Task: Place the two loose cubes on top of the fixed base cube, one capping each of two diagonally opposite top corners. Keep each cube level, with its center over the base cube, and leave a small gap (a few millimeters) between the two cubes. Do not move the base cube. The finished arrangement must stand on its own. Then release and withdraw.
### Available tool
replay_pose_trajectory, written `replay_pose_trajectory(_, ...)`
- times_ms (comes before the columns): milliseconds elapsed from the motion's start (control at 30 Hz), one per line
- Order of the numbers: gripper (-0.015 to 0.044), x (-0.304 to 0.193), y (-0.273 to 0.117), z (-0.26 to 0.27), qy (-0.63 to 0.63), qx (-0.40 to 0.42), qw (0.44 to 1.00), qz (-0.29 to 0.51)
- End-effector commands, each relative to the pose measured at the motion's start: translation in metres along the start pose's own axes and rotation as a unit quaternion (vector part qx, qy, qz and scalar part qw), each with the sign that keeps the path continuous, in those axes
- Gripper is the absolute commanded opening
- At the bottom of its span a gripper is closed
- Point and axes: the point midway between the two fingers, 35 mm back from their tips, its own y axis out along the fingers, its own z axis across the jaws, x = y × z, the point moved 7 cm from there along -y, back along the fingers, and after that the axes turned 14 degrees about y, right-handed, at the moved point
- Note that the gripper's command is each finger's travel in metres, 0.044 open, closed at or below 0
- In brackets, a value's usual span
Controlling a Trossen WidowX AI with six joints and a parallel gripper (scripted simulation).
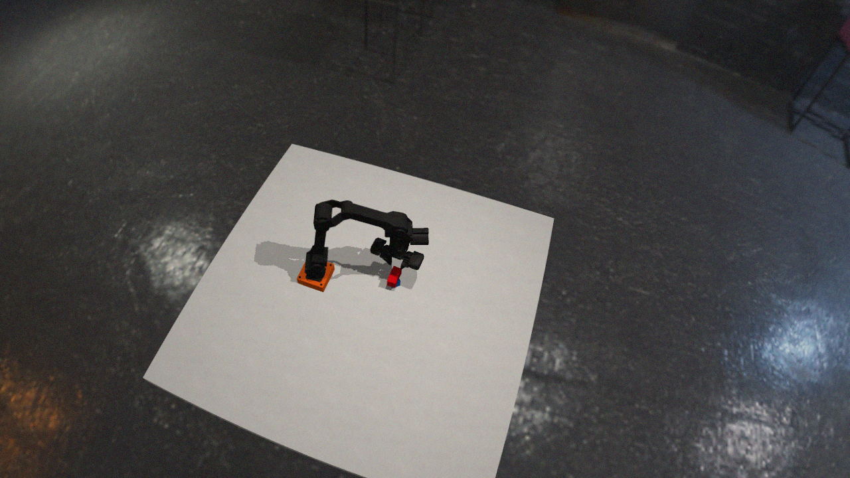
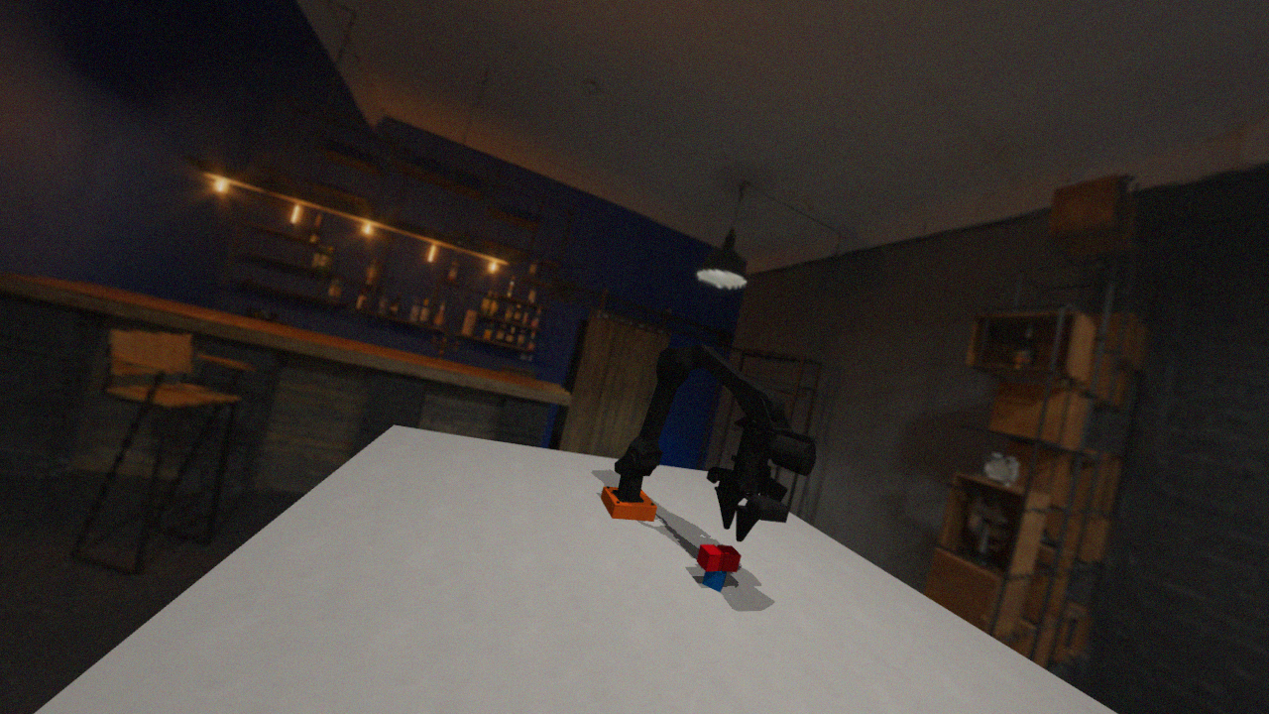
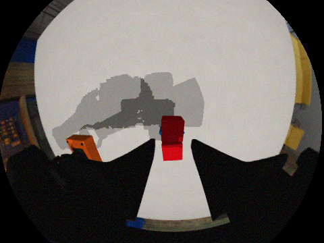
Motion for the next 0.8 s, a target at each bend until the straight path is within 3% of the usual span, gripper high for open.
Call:
replay_pose_trajectory(0,0.0205,0.0,-0.008,0.0,0.002,-0.002,1.0,-0.002)
replay_pose_trajectory(333,0.0205,0.0,-0.019,0.0,0.002,-0.002,1.0,-0.002)
replay_pose_trajectory(567,0.0389,0.0,-0.027,0.0,0.0,-0.002,1.0,-0.001)
replay_pose_trajectory(767,0.04,0.008,-0.026,0.006,0.0,-0.001,1.0,-0.001)
